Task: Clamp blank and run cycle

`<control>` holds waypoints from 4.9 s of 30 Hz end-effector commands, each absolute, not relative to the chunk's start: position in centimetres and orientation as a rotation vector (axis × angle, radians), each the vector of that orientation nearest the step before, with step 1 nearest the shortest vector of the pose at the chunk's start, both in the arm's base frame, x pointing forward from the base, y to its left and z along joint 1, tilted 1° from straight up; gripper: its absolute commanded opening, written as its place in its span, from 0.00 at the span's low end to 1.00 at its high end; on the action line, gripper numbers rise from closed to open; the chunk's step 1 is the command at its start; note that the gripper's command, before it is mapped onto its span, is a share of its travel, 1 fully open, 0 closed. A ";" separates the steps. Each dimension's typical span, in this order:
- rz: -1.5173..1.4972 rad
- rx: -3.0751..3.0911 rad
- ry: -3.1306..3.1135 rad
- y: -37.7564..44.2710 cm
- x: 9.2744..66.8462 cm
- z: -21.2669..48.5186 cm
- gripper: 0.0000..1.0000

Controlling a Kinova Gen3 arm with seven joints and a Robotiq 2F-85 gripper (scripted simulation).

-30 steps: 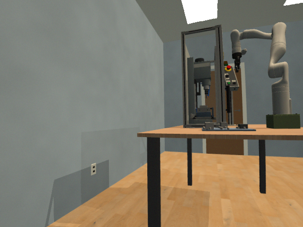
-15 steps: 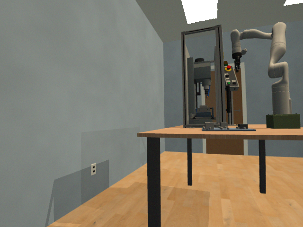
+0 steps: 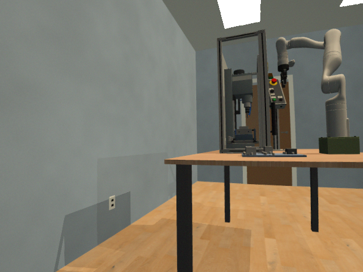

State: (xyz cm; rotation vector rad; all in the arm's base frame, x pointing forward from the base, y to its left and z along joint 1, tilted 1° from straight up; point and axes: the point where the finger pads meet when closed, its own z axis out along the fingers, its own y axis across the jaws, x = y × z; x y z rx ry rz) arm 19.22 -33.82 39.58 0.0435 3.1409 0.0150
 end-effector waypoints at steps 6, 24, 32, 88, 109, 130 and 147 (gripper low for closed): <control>0.014 0.038 3.119 -33.8 19.4 39.6 0.80; 0.012 0.039 3.038 -34.0 19.4 37.8 0.80; 0.015 0.038 3.036 -33.9 19.4 34.8 0.80; 0.015 0.038 3.036 -33.9 22.3 25.6 0.80; 0.022 0.033 3.038 -33.7 25.6 25.4 0.80; 0.015 0.038 3.035 -33.9 27.1 25.5 0.80; 0.015 0.038 3.035 -34.0 27.2 25.5 0.80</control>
